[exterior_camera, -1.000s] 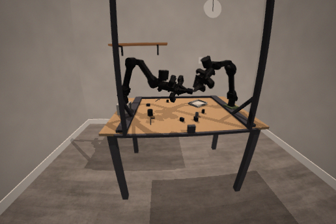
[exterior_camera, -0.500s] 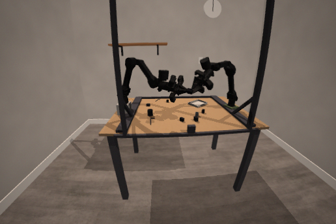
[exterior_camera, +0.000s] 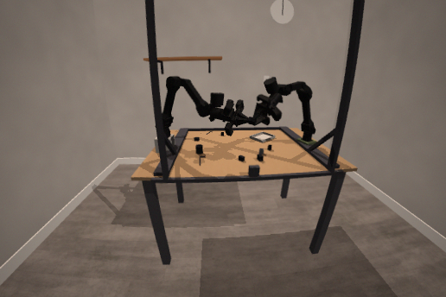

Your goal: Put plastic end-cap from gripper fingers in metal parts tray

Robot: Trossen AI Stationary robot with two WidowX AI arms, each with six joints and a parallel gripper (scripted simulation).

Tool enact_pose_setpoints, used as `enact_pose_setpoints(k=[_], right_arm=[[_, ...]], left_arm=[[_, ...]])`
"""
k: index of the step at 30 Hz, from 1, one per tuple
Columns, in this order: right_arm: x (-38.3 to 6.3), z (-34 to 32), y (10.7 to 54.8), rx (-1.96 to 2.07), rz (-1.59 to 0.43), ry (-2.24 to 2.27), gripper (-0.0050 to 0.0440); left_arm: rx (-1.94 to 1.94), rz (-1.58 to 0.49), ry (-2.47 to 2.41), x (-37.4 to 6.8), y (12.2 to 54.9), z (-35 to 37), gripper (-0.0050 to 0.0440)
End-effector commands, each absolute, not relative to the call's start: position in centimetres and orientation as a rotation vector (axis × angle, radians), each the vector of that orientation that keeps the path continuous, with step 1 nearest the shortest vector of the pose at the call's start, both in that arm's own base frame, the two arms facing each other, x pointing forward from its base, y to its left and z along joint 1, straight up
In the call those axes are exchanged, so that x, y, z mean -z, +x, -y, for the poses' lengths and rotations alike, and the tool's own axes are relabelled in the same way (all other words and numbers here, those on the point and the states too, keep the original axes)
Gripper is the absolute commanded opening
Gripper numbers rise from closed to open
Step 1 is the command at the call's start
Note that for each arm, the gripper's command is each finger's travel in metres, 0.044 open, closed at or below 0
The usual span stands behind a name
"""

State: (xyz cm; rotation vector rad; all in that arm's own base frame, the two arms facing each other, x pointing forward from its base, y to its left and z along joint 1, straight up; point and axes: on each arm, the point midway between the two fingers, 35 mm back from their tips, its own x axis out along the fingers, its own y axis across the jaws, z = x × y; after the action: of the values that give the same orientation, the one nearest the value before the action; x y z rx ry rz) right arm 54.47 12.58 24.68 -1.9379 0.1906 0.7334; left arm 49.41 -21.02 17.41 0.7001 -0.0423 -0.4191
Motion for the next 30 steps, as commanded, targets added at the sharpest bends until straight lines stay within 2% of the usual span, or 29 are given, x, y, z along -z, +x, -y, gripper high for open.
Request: enact_pose_setpoints(k=[1,30], right_arm=[[-26.6,-12.6,54.6,-0.690,-0.160,-1.937,0.0000],[-26.6,-12.6,54.6,-0.690,-0.160,-1.937,0.0000]], left_arm=[[0.411,0.074,0.687,-19.0,49.4,21.1,0.0000],[0.412,0.075,0.687,-19.2,48.2,20.6,0.0000]])
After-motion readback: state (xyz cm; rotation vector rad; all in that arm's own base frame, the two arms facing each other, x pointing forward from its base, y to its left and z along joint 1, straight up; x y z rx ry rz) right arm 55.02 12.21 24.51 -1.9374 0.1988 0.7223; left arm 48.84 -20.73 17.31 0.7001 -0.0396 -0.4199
